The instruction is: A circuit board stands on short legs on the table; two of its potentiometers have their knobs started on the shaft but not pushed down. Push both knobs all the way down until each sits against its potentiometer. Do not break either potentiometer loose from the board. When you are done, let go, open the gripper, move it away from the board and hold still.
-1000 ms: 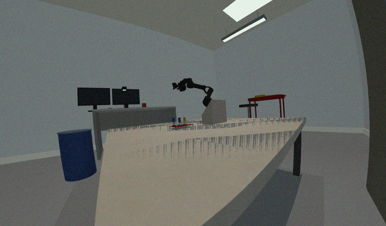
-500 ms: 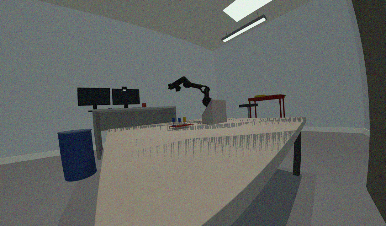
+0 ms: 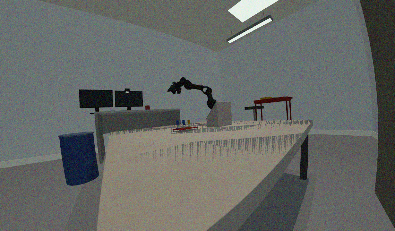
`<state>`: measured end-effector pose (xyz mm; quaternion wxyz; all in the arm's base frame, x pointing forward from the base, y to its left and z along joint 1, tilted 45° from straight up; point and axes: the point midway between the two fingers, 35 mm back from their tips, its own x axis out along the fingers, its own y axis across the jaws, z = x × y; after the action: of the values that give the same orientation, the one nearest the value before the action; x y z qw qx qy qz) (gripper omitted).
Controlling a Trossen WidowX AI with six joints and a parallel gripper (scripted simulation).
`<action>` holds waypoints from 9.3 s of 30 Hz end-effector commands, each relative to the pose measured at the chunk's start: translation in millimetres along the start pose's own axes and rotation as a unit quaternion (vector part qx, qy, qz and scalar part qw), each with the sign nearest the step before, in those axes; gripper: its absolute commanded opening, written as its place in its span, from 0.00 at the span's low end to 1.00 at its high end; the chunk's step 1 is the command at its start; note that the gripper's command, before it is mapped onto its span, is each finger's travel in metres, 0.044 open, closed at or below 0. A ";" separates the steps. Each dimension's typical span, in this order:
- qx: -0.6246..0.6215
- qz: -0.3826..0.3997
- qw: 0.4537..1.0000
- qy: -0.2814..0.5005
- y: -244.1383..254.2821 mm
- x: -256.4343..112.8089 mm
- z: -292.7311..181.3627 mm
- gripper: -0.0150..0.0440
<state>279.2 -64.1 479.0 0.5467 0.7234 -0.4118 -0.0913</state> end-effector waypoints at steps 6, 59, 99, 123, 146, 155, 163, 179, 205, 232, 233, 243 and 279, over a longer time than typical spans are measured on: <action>-0.129 -0.050 0.990 0.037 -46.3 0.7 -25.1 0.25; -0.742 -0.313 0.510 0.304 -335.7 -96.9 -45.0 0.25; -0.807 -0.352 -0.137 0.454 -418.9 -200.6 49.6 0.25; -0.806 -0.352 -0.140 0.454 -442.3 -188.2 75.7 0.25; -0.806 -0.352 -0.140 0.454 -446.1 -186.1 80.1 0.25; -0.806 -0.352 -0.140 0.454 -447.6 -185.3 81.8 0.25; -0.806 -0.352 -0.140 0.454 -447.4 -185.4 81.6 0.25; -0.806 -0.352 -0.140 0.454 -449.1 -184.4 83.5 0.25; -0.806 -0.352 -0.140 0.454 -451.4 -183.2 86.0 0.25; -0.806 -0.352 -0.140 0.454 -454.8 -181.3 89.8 0.25; -0.806 -0.352 -0.140 0.454 -454.8 -181.3 89.8 0.25; -0.806 -0.352 -0.140 0.454 -455.3 -181.1 90.3 0.25; -0.807 -0.352 -0.140 0.454 -456.3 -180.5 91.4 0.25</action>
<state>335.1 28.8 -6.7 -0.6625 0.3567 -0.6335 0.1804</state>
